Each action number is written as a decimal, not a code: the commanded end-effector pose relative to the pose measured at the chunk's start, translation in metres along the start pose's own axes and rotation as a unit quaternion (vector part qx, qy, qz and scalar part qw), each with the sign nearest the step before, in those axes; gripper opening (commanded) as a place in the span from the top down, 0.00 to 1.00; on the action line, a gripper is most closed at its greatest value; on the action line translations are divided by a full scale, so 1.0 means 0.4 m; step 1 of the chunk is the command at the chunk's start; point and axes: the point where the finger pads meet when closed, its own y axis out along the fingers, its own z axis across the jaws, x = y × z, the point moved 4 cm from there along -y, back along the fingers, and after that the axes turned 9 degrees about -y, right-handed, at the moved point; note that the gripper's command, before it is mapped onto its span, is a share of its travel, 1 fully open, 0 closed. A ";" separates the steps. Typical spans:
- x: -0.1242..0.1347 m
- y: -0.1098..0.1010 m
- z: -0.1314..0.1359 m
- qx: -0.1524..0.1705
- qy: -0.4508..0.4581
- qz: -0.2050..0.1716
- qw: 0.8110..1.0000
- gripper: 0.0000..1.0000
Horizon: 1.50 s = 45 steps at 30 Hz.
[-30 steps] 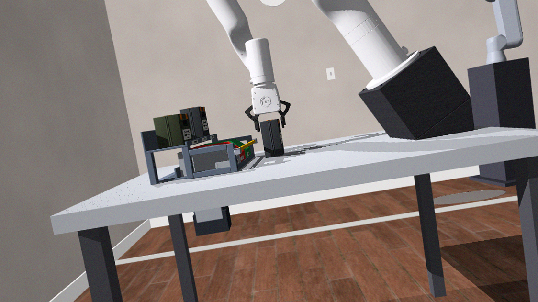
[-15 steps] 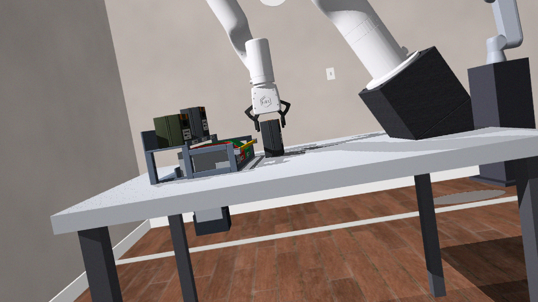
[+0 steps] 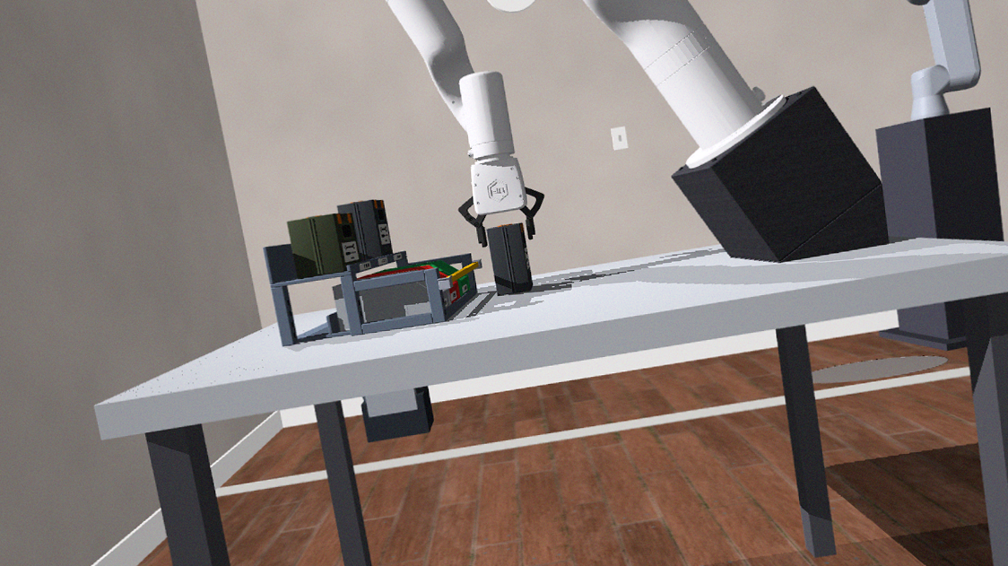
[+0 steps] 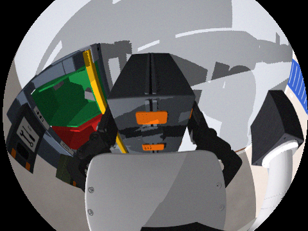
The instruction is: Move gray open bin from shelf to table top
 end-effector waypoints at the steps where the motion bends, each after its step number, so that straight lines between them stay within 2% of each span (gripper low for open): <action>1: -0.001 0.000 -0.001 0.000 0.000 0.000 1.000 0.00; 16: -0.001 0.000 -0.001 0.000 0.000 0.000 1.000 0.00; 21: 0.000 -0.138 -0.001 0.000 0.000 0.000 1.000 0.00; 33: 0.000 -0.138 -0.001 0.000 0.000 0.000 1.000 0.00; 38: 0.088 -0.137 -0.088 0.000 0.000 0.000 1.000 0.00; 45: 0.088 -0.137 -0.088 0.000 0.000 0.000 1.000 0.00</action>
